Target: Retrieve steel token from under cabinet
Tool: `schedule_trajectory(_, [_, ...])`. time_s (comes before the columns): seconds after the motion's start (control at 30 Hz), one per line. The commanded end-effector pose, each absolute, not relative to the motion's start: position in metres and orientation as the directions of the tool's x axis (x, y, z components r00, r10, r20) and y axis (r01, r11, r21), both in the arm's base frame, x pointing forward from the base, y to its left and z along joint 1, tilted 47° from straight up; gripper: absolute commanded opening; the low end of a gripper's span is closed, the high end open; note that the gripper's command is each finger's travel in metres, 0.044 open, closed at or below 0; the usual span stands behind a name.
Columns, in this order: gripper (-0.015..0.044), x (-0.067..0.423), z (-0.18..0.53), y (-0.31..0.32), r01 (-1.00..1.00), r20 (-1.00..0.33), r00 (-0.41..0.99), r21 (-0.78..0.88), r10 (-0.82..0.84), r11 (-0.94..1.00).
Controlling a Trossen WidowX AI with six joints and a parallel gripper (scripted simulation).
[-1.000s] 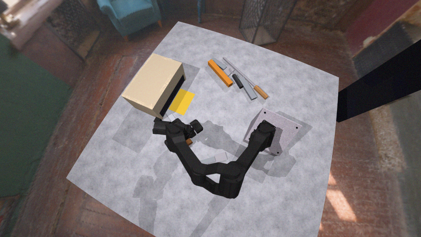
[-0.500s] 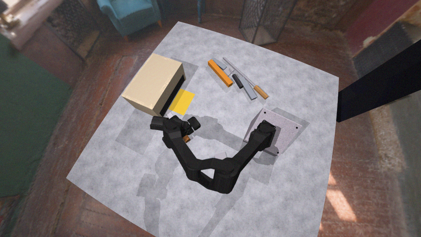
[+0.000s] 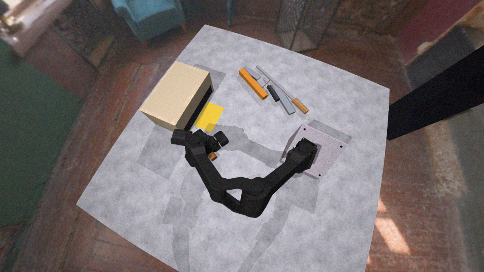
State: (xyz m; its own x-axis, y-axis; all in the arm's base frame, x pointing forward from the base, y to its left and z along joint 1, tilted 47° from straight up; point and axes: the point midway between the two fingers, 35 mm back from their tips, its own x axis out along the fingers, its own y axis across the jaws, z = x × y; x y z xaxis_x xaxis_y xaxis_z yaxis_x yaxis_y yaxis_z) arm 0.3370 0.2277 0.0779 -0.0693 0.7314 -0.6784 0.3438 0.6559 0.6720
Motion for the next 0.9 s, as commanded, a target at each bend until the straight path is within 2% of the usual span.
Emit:
schedule_trajectory(0.0, [0.0, 0.339, 0.074, 0.225, 0.344, -0.678, -0.07, 0.672, 0.732, 0.655])
schedule_trajectory(0.87, [0.0, 0.329, 0.056, 0.209, 0.345, -0.679, -0.07, 0.671, 0.731, 0.656])
